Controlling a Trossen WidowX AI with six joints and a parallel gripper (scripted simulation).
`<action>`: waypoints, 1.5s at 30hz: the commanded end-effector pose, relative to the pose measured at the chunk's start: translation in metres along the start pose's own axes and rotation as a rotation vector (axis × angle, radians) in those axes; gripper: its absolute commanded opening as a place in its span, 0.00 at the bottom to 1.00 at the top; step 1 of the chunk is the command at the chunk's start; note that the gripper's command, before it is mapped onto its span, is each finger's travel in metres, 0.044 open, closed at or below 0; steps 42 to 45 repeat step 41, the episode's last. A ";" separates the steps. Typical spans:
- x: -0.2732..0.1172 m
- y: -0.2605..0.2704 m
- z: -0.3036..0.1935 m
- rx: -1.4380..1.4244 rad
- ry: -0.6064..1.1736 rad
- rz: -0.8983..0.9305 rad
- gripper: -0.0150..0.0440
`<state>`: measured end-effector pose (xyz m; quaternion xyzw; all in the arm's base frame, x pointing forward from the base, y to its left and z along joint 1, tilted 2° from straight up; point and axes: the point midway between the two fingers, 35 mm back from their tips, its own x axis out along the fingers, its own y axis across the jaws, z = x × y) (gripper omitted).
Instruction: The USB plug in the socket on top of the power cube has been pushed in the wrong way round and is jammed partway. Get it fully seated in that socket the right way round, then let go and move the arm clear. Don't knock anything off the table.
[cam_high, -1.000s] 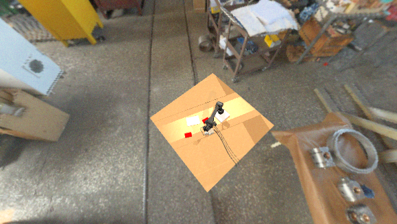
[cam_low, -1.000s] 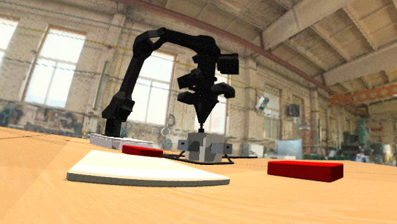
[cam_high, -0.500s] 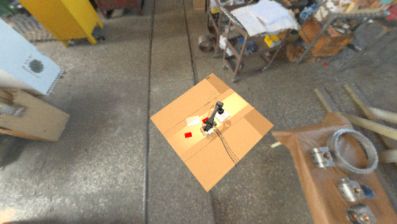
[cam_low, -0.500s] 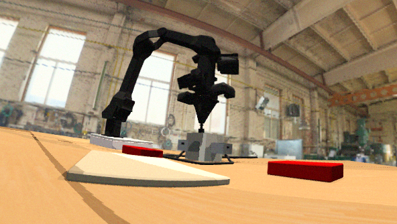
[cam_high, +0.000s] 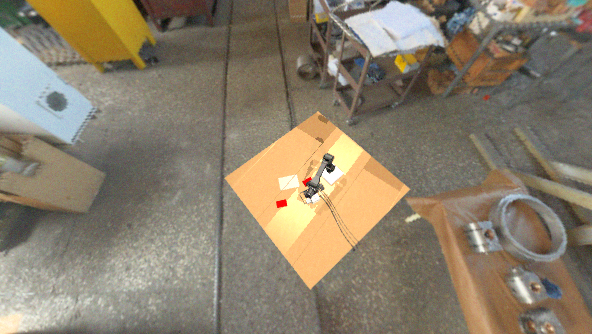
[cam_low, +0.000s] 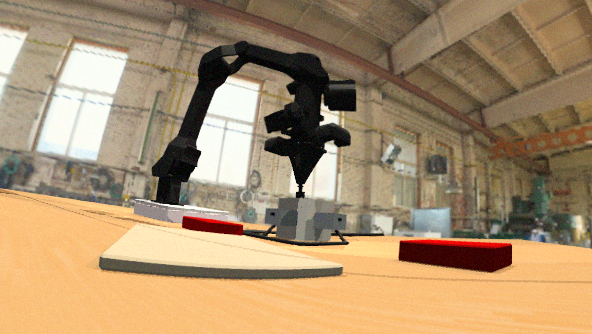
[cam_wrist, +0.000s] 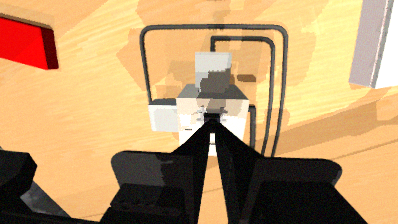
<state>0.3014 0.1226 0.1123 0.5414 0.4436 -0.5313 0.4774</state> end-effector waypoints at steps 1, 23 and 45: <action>0.002 0.000 0.000 -0.003 -0.004 0.000 0.25; 0.000 0.000 0.000 0.000 0.000 0.000 0.42; -0.011 0.000 0.000 0.000 0.000 0.000 0.42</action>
